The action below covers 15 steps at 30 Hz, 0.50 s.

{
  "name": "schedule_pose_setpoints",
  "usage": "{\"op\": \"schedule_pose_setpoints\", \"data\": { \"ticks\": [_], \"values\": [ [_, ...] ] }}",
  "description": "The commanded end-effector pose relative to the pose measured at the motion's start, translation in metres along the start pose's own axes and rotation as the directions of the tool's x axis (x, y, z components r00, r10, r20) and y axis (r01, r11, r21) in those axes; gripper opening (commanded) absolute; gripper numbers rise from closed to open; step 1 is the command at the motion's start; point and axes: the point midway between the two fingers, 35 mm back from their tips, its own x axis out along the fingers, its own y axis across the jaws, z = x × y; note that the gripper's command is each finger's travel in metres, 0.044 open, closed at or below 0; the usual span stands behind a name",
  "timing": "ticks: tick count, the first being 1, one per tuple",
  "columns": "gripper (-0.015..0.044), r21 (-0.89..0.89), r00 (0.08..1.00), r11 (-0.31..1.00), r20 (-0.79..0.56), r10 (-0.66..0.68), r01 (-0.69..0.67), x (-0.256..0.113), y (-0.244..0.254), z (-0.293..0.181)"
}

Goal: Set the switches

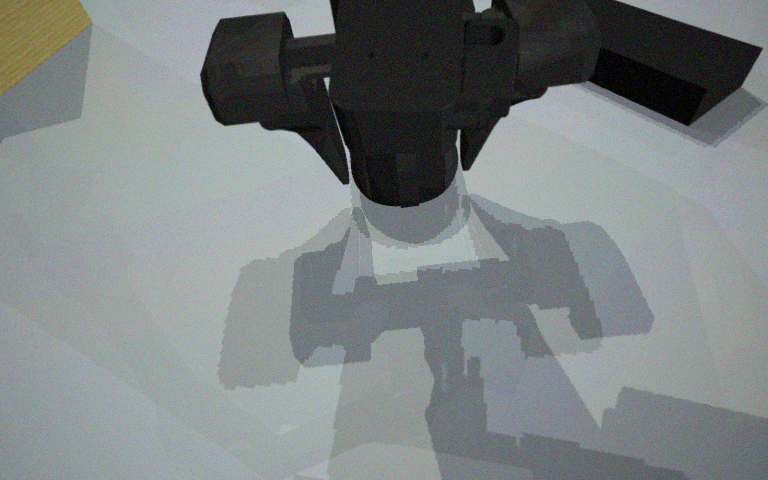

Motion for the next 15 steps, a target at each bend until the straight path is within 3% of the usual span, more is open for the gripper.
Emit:
{"op": "schedule_pose_setpoints", "data": {
  "ticks": [1, 10, 15],
  "values": [
    [0.044, 0.0, 1.0, 1.0, 0.0, 0.0, 0.0, 0.0, 0.0, 0.0],
    [0.044, 0.0, 1.0, 1.0, 0.0, 0.001, -0.001, -0.002, 0.0, -0.003],
    [0.044, -0.001, 1.0, 1.0, -0.005, 0.001, -0.001, -0.038, 0.0, -0.059]
  ]
}}
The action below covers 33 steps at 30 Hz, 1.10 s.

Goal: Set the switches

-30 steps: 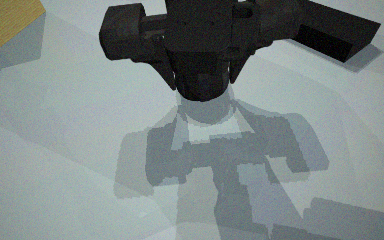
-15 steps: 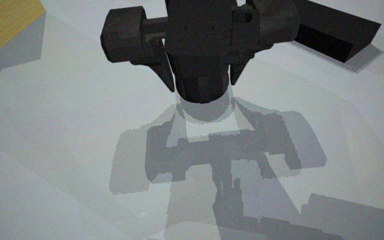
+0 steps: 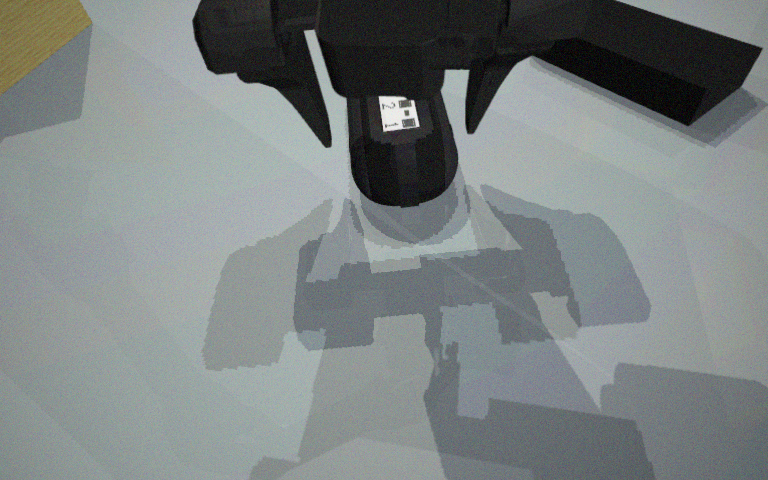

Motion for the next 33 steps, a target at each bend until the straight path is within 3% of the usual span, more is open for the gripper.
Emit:
{"op": "schedule_pose_setpoints", "data": {
  "ticks": [1, 20, 23, 27, 33],
  "values": [
    [0.044, -0.023, 1.0, 1.0, -0.001, 0.011, -0.011, -0.027, 0.0, -0.041],
    [0.044, -0.023, 1.0, 1.0, -0.001, 0.011, -0.011, -0.027, 0.0, -0.041],
    [0.0361, -0.064, 1.0, 0.998, -0.002, 0.018, -0.018, -0.027, -0.001, -0.04],
    [0.0256, -0.296, 0.998, 0.953, -0.011, 0.058, -0.059, -0.032, -0.004, -0.038],
    [0.0099, -0.623, 0.992, 0.775, -0.021, 0.122, -0.108, -0.04, -0.009, -0.034]
  ]
}}
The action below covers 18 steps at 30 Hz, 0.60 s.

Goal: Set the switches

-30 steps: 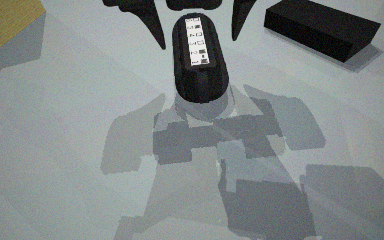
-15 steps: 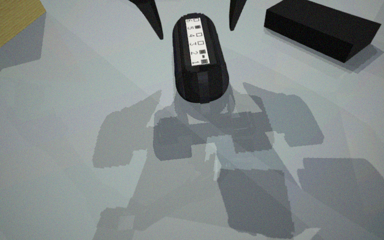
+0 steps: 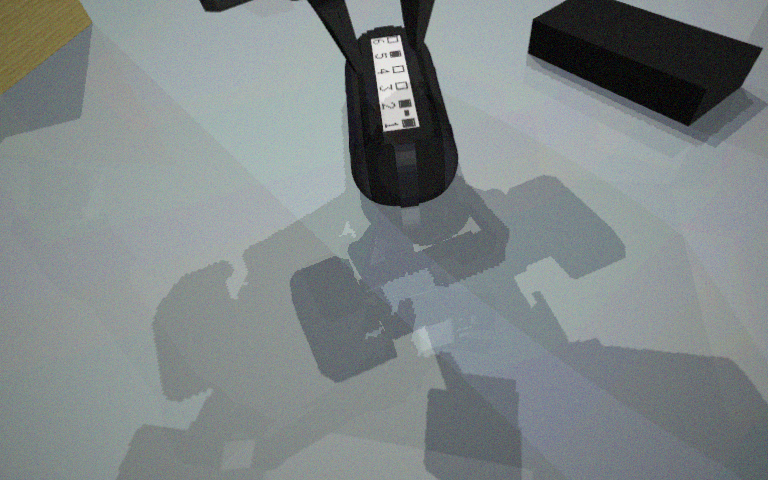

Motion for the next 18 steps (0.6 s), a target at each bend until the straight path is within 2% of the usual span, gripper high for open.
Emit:
{"op": "schedule_pose_setpoints", "data": {
  "ticks": [1, 4, 12, 18],
  "values": [
    [0.0072, -0.324, 0.998, 0.945, 0.01, 0.062, -0.055, -0.008, -0.005, 0.001],
    [0.0, -0.494, 0.995, 0.866, 0.02, 0.093, -0.071, -0.012, -0.009, 0.001],
    [0.0, -0.852, 0.983, 0.522, 0.052, 0.176, -0.049, -0.022, -0.018, 0.001],
    [0.0, -0.975, 0.97, 0.222, 0.076, 0.229, 0.024, -0.028, -0.025, 0.001]
  ]
}}
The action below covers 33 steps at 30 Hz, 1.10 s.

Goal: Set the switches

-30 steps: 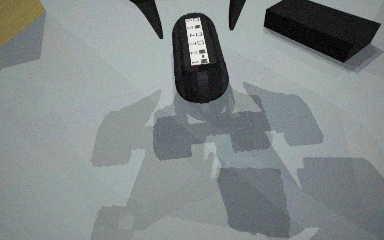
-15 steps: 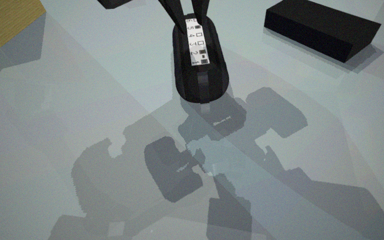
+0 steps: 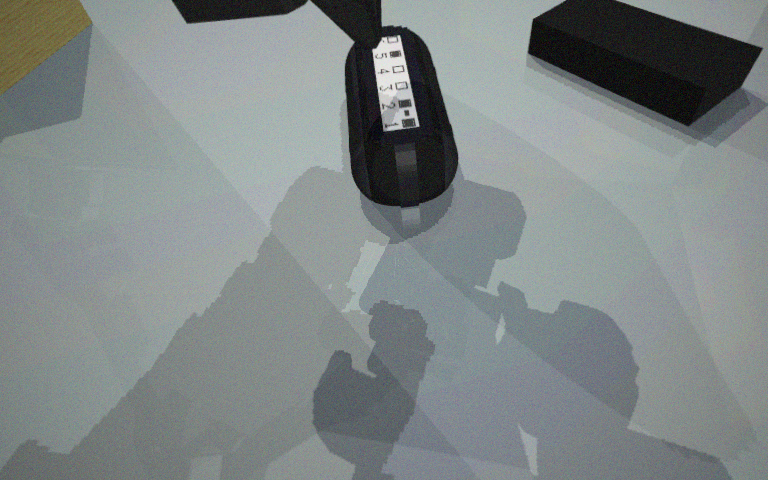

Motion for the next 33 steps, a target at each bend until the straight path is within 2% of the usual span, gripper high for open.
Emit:
{"op": "schedule_pose_setpoints", "data": {
  "ticks": [1, 31, 33],
  "values": [
    [0.0, -0.559, 0.993, 0.829, 0.101, 0.056, 0.01, -0.0142, -0.0062, -0.0075],
    [0.0, -0.559, 0.993, 0.829, 0.101, 0.056, 0.01, -0.0142, -0.0062, -0.0075],
    [0.0052, -0.55, 0.994, 0.835, 0.099, 0.055, 0.008, -0.0141, -0.0063, -0.0072]
  ]
}}
